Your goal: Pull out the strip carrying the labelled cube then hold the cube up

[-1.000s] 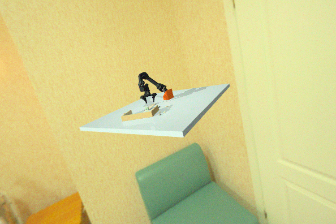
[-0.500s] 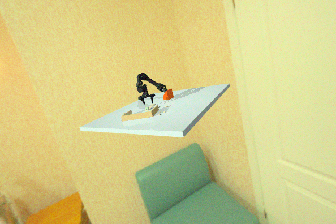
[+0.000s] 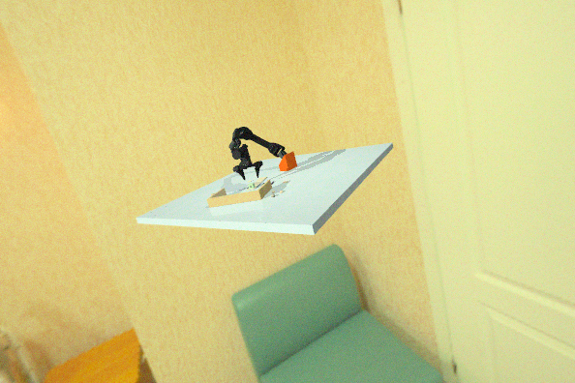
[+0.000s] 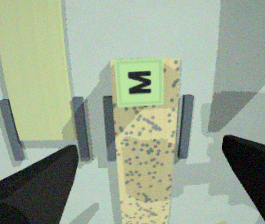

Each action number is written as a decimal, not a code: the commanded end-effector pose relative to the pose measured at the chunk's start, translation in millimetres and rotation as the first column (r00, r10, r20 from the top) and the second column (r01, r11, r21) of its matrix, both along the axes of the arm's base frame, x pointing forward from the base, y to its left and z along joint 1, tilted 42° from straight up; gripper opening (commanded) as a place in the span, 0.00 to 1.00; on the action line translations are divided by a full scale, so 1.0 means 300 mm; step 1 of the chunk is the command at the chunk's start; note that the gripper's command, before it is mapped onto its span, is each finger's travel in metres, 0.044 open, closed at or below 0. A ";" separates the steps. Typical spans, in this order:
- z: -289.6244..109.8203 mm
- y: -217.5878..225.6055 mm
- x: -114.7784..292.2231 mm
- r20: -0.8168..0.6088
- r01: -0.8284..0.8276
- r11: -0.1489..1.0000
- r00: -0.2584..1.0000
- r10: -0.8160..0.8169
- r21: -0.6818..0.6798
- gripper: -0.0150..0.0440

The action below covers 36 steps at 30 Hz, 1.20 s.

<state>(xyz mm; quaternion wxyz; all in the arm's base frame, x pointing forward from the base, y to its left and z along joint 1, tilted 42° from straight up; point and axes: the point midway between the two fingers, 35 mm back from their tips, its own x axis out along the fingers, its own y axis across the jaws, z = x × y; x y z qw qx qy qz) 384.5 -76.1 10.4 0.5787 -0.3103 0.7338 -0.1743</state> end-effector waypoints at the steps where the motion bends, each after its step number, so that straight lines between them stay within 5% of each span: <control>1: -0.004 0.020 0.047 0.007 -0.001 1.000 1.000 0.001 0.005 1.00; 8: -0.012 0.045 0.113 0.008 -0.001 1.000 1.000 0.001 0.005 1.00; 16: -0.037 0.023 0.110 0.008 -0.002 1.000 1.000 0.002 0.005 0.68; 36: -0.119 -0.049 0.097 0.008 -0.002 1.000 1.000 0.002 0.004 0.68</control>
